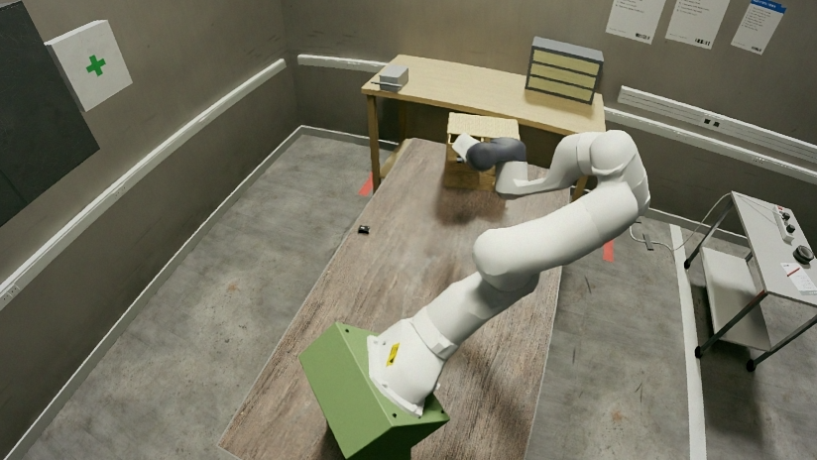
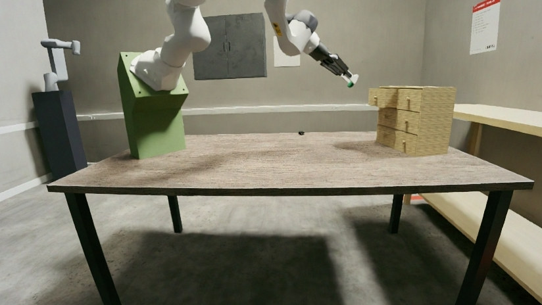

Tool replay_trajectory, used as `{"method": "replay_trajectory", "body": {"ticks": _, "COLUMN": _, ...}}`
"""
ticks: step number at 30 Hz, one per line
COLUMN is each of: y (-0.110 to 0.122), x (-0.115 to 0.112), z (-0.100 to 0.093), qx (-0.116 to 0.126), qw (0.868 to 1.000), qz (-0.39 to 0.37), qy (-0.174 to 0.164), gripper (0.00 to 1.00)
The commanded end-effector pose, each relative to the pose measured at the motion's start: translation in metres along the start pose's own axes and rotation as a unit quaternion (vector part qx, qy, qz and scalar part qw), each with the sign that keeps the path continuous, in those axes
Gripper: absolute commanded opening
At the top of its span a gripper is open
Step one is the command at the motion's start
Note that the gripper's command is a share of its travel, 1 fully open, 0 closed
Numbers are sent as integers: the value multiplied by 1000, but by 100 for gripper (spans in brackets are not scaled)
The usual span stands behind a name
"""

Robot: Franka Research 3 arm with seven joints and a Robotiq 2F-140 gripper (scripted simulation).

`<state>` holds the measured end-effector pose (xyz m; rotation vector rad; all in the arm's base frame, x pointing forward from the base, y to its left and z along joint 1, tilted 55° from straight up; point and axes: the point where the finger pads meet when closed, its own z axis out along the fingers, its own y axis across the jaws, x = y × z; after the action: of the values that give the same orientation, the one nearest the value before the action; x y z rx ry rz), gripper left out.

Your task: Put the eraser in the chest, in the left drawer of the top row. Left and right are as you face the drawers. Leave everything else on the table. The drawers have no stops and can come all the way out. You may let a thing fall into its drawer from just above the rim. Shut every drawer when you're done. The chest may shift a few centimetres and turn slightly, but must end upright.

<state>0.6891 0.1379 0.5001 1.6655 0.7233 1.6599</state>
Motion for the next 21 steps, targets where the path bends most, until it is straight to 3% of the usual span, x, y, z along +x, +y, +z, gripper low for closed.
{"method": "replay_trajectory", "body": {"ticks": 1, "y": 6, "x": 5, "z": 1, "qx": -23, "qw": 994, "qz": 91, "qy": 56, "gripper": 20}}
{"method": "replay_trajectory", "body": {"ticks": 21, "y": 6, "x": 9, "z": 7, "qx": -23, "qw": 994, "qz": 91, "qy": 59, "gripper": 20}}
